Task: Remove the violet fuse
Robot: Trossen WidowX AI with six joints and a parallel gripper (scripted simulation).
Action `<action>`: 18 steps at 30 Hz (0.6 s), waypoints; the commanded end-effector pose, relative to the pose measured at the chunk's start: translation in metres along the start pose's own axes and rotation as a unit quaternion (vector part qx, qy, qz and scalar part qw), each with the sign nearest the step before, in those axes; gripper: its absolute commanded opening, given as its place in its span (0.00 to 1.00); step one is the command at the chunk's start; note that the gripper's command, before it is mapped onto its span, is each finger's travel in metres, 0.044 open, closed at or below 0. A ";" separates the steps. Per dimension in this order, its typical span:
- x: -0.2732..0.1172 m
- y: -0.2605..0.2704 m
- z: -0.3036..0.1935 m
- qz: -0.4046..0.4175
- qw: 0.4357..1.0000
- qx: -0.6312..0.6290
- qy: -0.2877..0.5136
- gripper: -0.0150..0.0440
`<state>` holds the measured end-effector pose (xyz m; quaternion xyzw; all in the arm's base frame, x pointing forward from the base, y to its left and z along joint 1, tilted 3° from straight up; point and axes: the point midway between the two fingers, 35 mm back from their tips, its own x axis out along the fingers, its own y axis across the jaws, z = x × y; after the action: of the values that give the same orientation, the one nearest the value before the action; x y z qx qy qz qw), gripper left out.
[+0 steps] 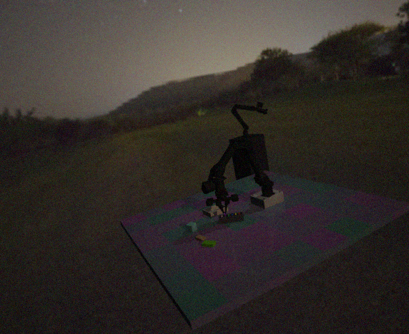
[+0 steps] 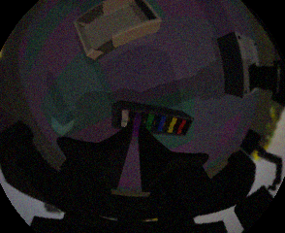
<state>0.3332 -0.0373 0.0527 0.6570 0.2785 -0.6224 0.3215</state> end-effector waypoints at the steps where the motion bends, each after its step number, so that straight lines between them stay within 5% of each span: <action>1: -0.002 0.000 0.000 0.000 1.000 0.000 -0.001 0.25; 18: -0.010 0.000 0.000 0.000 1.000 0.000 -0.001 0.25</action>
<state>0.3324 -0.0369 0.0616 0.6569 0.2788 -0.6222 0.3218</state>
